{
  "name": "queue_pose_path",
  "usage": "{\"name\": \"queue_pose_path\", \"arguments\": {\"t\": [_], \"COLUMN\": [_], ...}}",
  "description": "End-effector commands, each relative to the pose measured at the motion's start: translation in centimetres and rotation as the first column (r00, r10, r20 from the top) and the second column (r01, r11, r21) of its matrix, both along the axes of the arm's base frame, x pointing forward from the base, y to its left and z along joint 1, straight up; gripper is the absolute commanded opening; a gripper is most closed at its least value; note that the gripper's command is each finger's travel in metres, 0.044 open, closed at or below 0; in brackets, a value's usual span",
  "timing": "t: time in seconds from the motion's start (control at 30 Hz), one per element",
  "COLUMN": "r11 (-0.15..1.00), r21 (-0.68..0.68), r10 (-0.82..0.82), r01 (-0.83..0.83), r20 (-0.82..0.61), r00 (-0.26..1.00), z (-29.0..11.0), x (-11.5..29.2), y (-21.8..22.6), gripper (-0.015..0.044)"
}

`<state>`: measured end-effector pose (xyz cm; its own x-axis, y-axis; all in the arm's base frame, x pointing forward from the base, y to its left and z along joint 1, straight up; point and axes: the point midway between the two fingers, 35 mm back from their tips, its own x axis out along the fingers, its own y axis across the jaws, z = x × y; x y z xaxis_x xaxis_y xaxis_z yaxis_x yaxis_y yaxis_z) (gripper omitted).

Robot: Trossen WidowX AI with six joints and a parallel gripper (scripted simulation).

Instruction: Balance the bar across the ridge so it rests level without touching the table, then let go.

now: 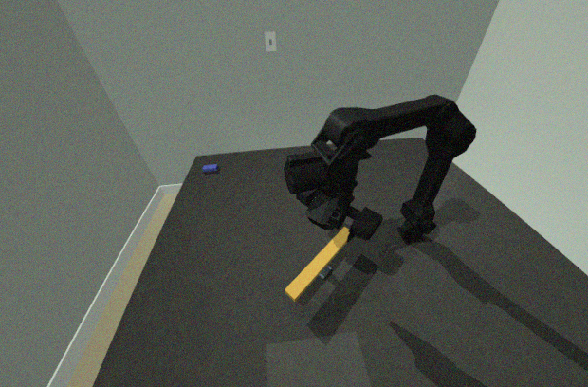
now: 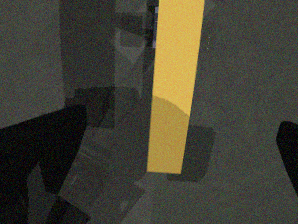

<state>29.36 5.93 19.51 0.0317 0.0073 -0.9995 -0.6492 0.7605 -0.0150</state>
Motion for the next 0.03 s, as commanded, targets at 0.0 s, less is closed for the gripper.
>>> {"name": "queue_pose_path", "arguments": {"t": [0.0], "r11": [1.0], "r21": [0.0], "r10": [0.0], "r01": [0.0], "r20": [-0.002], "r00": [1.0], "z": [0.03], "x": [-0.04], "y": [0.0], "gripper": [0.044]}}
